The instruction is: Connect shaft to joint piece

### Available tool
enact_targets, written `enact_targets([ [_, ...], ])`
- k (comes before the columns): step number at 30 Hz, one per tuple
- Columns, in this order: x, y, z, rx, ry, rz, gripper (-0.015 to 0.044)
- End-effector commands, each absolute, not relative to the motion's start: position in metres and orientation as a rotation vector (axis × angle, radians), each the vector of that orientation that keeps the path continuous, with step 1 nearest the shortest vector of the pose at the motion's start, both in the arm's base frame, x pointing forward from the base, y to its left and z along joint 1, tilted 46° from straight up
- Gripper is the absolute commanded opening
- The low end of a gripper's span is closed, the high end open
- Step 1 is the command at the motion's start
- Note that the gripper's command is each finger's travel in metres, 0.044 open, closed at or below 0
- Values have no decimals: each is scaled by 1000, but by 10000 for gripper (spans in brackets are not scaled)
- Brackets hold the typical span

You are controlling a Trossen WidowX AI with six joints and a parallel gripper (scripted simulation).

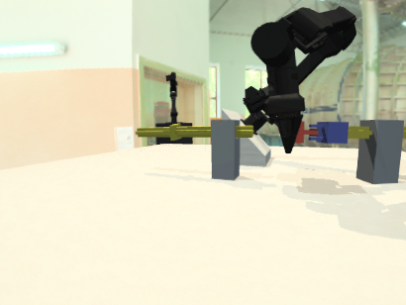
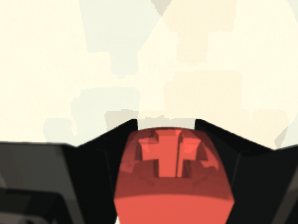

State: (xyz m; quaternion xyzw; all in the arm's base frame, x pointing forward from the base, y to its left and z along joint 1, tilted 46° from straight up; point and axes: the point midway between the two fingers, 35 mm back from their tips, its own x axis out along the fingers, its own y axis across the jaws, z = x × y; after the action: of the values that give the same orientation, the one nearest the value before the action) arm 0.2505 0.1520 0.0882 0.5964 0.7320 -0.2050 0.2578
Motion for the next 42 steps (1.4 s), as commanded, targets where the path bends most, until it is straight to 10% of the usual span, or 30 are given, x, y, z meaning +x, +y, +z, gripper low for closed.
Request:
enact_targets([
  [1, 251, 152, 88, 1617, 1983, -559, 0],
  [13, 251, 152, 88, 1617, 1983, -559, 147],
  [24, 251, 152, 88, 1617, 1983, -559, 436],
  [42, 253, 140, 105, 1488, 1825, -701, 440],
])
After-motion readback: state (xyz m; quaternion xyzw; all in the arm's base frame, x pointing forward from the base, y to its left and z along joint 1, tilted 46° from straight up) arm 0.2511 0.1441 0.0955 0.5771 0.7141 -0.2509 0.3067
